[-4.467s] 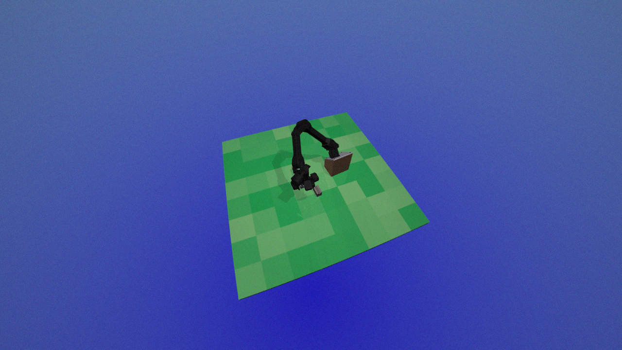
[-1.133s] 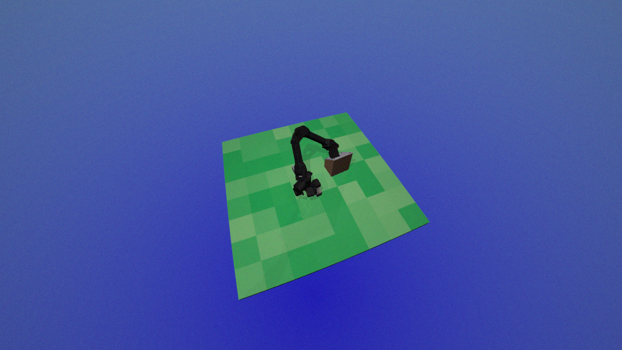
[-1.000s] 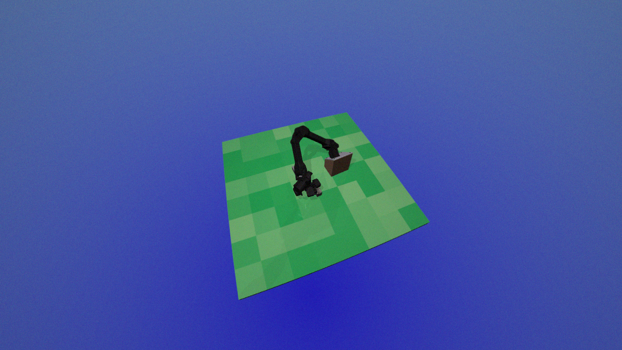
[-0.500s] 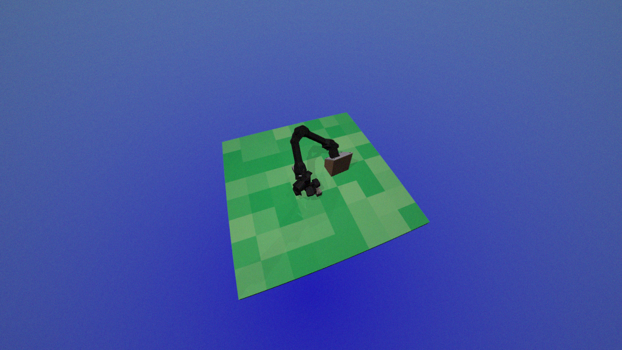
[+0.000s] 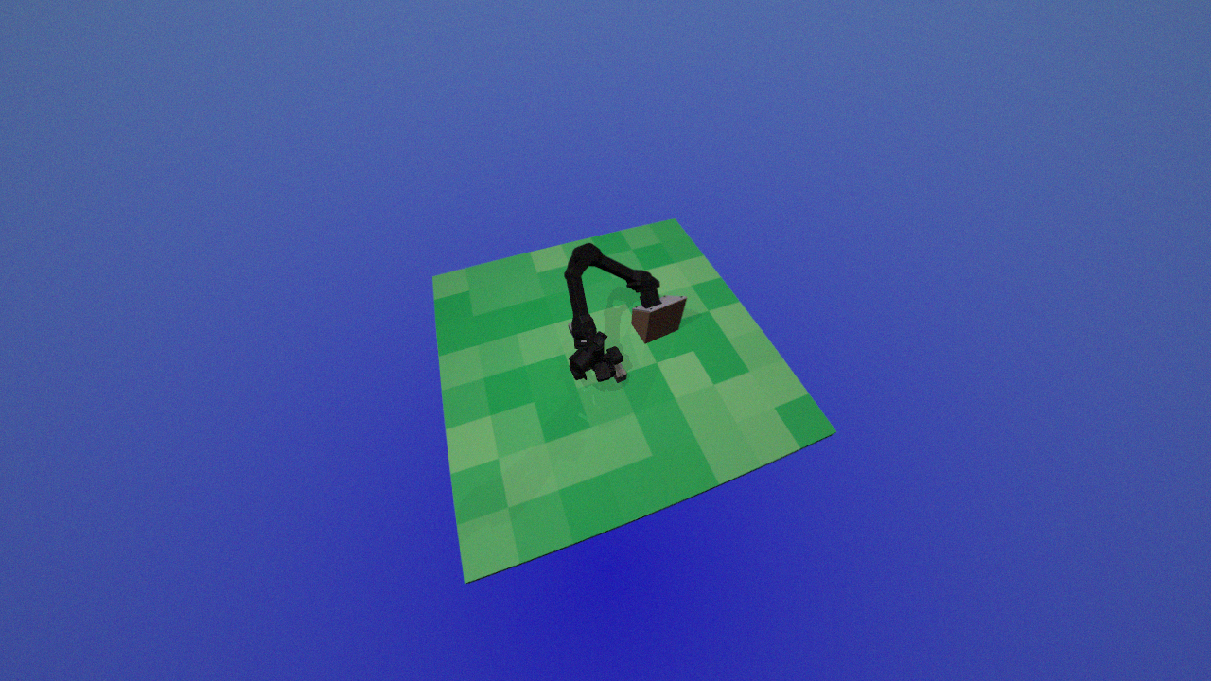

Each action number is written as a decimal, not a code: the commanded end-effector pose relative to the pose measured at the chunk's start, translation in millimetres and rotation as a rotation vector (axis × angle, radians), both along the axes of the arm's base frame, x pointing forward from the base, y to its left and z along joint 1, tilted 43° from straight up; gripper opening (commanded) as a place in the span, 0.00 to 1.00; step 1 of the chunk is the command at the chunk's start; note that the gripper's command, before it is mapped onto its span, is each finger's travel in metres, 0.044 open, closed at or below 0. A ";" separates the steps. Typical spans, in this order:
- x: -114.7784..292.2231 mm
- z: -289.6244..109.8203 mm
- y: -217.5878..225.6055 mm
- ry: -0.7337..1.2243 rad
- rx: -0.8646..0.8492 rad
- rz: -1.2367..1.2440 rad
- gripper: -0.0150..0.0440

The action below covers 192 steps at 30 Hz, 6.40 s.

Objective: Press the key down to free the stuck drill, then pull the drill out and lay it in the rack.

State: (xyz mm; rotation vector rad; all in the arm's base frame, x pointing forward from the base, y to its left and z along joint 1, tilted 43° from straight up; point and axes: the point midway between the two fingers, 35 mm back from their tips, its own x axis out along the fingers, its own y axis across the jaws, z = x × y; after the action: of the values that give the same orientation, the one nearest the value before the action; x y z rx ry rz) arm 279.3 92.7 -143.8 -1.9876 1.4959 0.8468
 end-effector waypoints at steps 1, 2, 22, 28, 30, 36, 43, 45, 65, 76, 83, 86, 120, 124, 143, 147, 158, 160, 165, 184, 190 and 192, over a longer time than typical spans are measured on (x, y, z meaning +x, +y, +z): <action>0.9 1.7 -2.5 0.000 -0.005 0.002 1.00; 1.0 1.9 -2.8 0.000 -0.005 0.002 1.00; 0.8 1.3 -2.2 0.000 0.000 0.000 0.42; 0.8 1.3 -2.2 0.000 0.000 0.000 0.25; 0.8 1.3 -2.2 0.000 0.000 0.000 0.25; 0.1 3.2 -0.8 0.000 -0.005 0.002 0.25; -0.6 3.8 -0.2 0.000 -0.005 0.002 0.25; -0.7 3.9 -0.1 0.000 -0.005 0.002 0.25; -0.9 4.4 0.3 0.000 -0.005 0.002 0.25; -0.9 4.5 0.4 0.000 -0.005 0.002 0.25; -0.9 4.6 0.5 0.000 -0.005 0.002 0.25; -0.9 4.7 0.5 0.000 -0.005 0.002 0.25; -0.7 5.3 0.8 0.000 -0.005 0.002 0.25; -1.5 3.3 0.6 0.004 -0.006 0.003 0.25; -7.2 -11.8 17.7 0.000 -0.003 0.002 0.25; -8.3 -15.0 21.6 0.000 -0.003 0.002 0.25; -11.5 -25.1 34.1 0.000 -0.002 0.002 0.25; -11.9 -26.1 35.4 0.000 -0.002 0.002 0.25; -13.2 -30.5 41.0 0.000 -0.001 0.002 0.25; -15.3 -31.7 54.0 0.000 0.000 0.002 0.25; -16.4 -30.5 54.7 0.000 0.000 0.002 0.25; -16.7 -30.1 55.0 0.000 0.000 0.002 0.25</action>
State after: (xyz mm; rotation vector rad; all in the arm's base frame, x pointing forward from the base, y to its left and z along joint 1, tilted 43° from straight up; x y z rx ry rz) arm 263.0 145.6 -176.3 -1.9965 1.4969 0.8480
